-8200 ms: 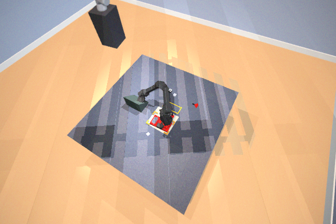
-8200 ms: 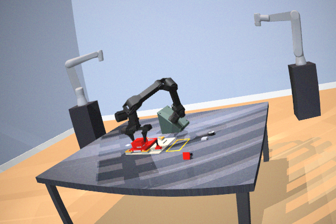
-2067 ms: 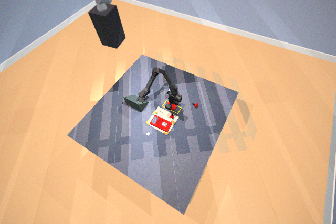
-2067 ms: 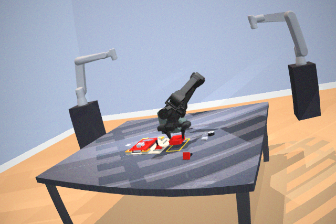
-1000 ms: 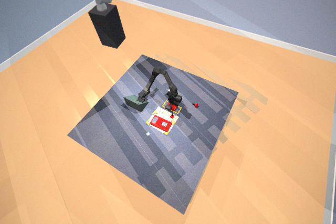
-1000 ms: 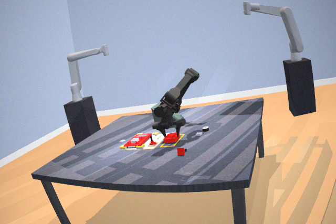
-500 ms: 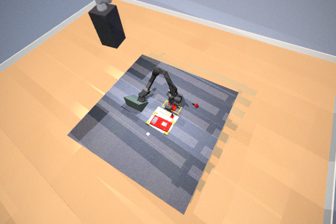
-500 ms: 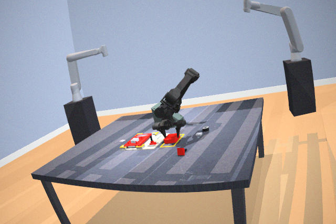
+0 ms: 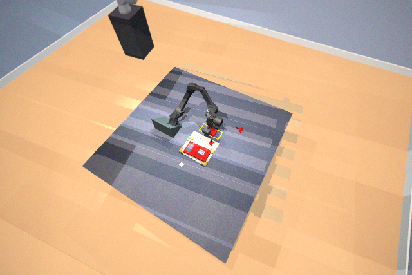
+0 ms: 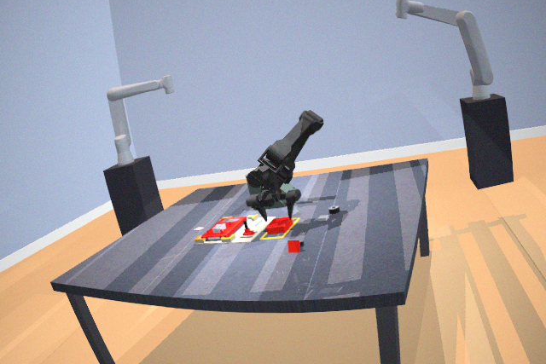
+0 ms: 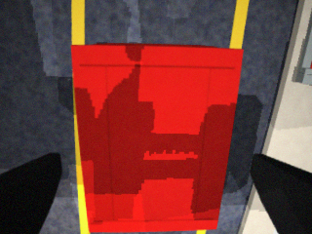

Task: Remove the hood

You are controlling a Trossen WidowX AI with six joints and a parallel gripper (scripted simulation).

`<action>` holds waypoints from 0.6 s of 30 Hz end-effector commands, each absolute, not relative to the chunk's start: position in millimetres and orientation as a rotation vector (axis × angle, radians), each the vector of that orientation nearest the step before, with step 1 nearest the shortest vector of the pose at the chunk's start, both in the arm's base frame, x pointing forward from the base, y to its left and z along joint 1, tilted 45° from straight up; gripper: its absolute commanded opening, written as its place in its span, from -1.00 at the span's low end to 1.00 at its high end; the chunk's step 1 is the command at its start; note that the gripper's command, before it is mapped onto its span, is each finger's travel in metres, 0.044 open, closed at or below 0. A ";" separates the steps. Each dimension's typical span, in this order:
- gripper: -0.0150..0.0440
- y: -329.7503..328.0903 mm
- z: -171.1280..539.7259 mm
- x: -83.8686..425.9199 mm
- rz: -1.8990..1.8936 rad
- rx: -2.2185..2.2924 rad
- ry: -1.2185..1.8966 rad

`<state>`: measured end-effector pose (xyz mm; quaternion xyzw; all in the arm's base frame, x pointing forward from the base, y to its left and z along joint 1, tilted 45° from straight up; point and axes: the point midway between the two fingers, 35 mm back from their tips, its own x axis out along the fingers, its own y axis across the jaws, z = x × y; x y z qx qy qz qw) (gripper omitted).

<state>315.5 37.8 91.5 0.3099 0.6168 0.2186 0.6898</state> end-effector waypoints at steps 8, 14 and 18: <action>1.00 0.9 129.2 308.7 0.494 0.697 1.368; 1.00 0.9 129.2 308.7 0.494 0.697 1.368; 1.00 0.9 129.2 308.7 0.494 0.697 1.368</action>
